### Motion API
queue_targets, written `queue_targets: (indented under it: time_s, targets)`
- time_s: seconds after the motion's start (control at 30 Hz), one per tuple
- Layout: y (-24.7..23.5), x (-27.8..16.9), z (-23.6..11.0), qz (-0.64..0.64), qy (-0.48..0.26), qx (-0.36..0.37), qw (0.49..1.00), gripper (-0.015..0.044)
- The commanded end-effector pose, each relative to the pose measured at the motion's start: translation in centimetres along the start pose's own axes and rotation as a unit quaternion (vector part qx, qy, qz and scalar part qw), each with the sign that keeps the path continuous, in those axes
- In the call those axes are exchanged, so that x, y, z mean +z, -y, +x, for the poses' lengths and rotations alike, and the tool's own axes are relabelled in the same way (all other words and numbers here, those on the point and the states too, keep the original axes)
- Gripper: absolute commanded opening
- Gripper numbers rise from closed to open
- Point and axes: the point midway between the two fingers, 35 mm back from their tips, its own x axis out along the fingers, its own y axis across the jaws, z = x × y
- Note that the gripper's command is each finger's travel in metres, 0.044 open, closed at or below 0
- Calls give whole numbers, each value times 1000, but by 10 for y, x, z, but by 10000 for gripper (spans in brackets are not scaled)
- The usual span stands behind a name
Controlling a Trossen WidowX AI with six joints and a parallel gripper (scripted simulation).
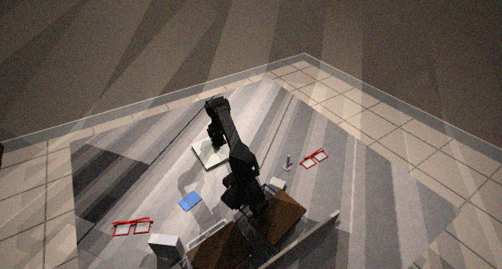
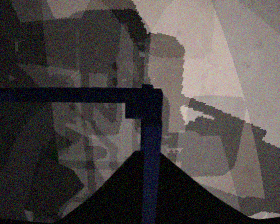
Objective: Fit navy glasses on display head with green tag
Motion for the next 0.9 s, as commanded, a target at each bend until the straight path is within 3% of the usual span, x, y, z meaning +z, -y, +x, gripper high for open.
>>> queue_targets:
  time_s: [0.0,0.87]
  targets:
    - [-8,1,-2,2,3,3,1000,0]
    - [-32,1,-3,2,3,4,1000,0]
